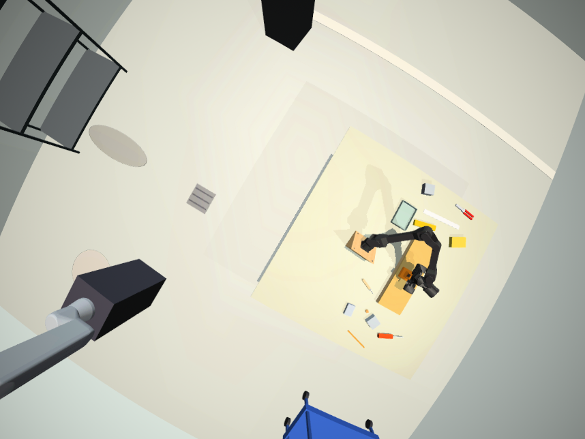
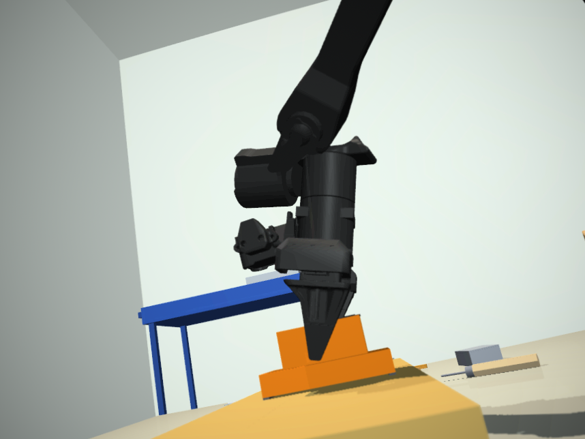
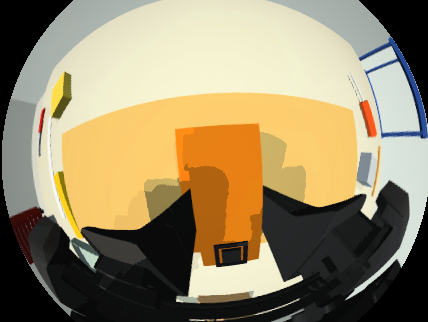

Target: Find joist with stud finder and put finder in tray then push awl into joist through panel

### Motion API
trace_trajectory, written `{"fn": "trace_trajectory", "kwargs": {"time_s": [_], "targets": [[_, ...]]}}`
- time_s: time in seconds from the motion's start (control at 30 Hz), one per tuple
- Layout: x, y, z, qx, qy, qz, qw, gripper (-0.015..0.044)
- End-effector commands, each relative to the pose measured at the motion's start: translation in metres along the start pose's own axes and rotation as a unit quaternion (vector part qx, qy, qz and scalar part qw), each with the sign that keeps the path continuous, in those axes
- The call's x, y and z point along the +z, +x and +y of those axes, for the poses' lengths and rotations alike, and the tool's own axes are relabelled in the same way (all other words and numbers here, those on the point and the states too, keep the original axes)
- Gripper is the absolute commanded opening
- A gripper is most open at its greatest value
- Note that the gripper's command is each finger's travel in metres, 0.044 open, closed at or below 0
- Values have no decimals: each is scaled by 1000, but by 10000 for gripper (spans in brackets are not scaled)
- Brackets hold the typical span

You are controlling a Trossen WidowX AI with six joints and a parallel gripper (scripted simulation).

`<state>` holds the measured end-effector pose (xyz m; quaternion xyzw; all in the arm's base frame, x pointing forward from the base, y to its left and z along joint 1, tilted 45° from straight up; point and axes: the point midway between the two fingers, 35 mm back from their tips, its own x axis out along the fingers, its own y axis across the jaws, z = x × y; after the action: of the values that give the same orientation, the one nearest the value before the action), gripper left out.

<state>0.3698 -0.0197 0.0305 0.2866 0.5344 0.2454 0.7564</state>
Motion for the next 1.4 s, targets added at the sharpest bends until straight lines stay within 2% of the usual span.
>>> {"fn": "trace_trajectory", "kwargs": {"time_s": [0.0, 1.37], "targets": [[0, 1, 12, 4, -2, 0, 1000, 0], [0, 0, 103, 6, -1, 0, 1000, 0]]}}
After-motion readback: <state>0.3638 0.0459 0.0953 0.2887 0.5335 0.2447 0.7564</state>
